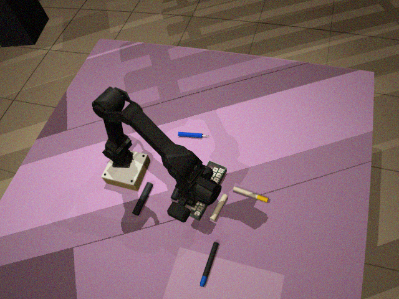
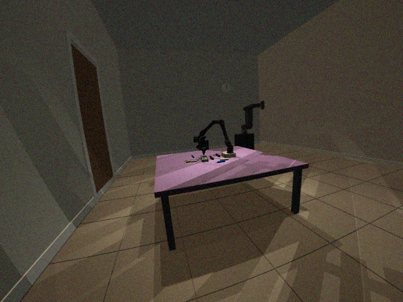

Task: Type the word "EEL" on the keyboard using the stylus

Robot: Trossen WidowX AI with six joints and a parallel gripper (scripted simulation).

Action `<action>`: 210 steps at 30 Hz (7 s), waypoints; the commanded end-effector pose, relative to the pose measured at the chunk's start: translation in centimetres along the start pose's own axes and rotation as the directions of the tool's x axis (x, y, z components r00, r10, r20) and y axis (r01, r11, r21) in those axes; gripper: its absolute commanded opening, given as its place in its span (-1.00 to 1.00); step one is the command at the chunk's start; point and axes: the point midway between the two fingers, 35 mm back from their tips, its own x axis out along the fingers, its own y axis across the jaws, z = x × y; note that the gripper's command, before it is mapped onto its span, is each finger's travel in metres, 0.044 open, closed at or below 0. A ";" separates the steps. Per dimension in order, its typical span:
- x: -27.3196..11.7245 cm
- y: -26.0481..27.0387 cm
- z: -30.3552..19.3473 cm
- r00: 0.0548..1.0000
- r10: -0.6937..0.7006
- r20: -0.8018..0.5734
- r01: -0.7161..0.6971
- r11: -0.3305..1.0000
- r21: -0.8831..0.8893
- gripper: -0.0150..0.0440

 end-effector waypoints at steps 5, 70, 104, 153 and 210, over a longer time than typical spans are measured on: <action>0.0 -0.2 -0.2 1.000 -0.001 0.000 0.001 1.000 -0.008 -0.49; -5.3 10.2 -3.1 1.000 0.007 0.003 -0.007 1.000 -0.005 -0.49; -2.2 24.6 -15.8 0.871 0.179 0.458 -0.022 0.945 -0.328 0.02; 0.2 24.4 -16.0 0.871 0.179 0.457 -0.022 0.945 -0.328 0.02; 3.6 24.4 -16.1 0.871 0.179 0.457 -0.022 0.945 -0.328 0.02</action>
